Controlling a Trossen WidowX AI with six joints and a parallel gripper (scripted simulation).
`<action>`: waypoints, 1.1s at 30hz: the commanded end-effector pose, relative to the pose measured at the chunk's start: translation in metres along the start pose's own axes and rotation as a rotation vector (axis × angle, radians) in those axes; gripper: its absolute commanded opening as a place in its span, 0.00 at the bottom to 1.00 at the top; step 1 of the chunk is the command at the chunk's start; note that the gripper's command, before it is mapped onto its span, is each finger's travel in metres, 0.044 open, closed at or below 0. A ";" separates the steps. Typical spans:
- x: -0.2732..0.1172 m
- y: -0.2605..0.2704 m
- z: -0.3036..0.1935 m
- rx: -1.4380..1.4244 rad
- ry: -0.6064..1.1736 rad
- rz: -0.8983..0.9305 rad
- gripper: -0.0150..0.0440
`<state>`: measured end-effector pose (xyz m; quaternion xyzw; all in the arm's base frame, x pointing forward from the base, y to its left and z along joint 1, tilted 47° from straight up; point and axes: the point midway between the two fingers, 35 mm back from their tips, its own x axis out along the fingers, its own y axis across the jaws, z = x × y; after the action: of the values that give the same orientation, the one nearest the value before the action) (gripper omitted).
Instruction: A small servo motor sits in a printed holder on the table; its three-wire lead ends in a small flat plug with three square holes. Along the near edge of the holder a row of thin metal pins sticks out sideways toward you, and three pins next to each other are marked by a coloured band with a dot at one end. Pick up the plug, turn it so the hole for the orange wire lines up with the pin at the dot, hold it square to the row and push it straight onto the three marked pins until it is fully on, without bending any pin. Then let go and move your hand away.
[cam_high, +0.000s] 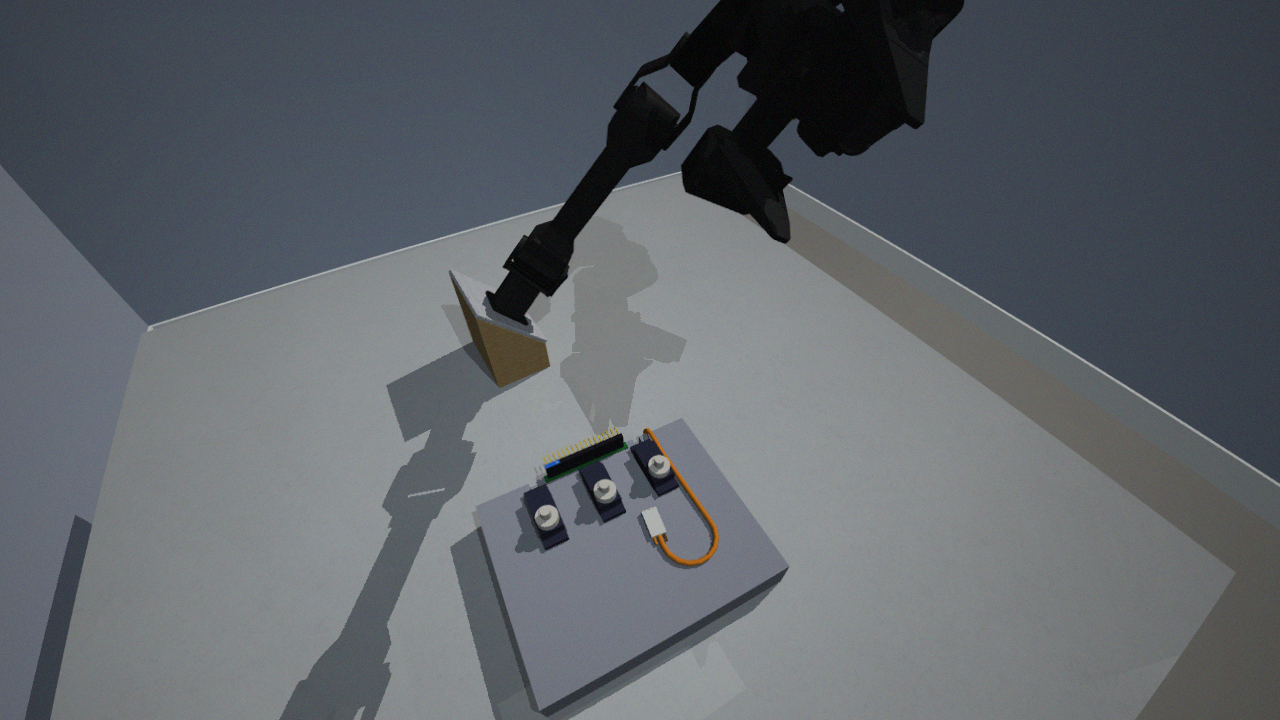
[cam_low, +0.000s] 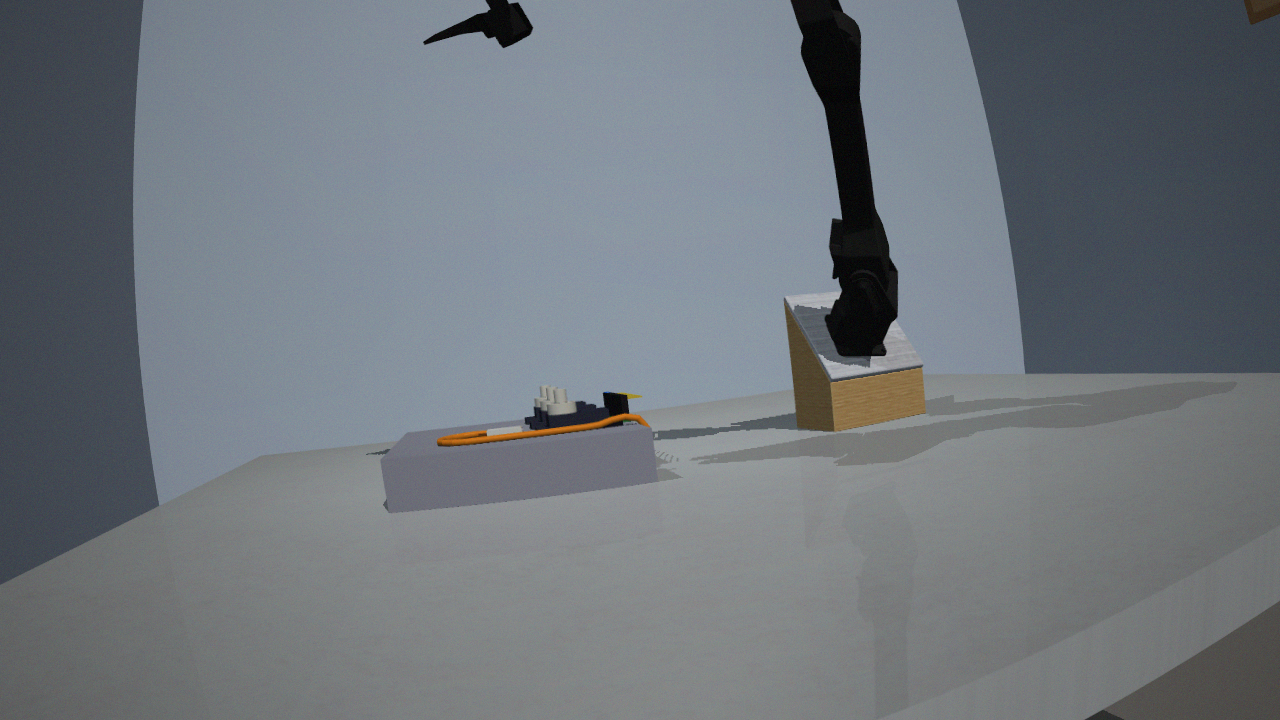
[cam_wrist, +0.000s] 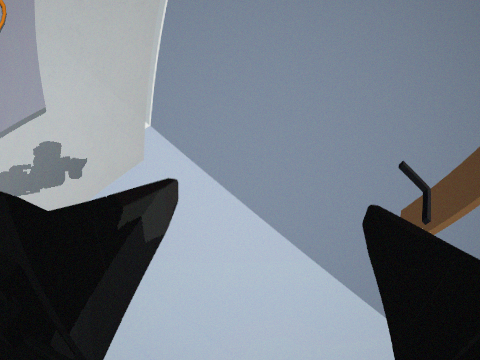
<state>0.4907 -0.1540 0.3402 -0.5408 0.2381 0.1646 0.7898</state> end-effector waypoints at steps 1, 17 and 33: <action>0.000 0.000 0.000 0.001 0.000 -0.001 0.89; -0.027 0.010 0.039 0.205 -0.034 -0.113 0.45; -0.067 0.042 0.078 0.502 -0.142 -0.251 0.45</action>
<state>0.4363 -0.0730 0.3673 -0.3615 0.1575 0.0482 0.9177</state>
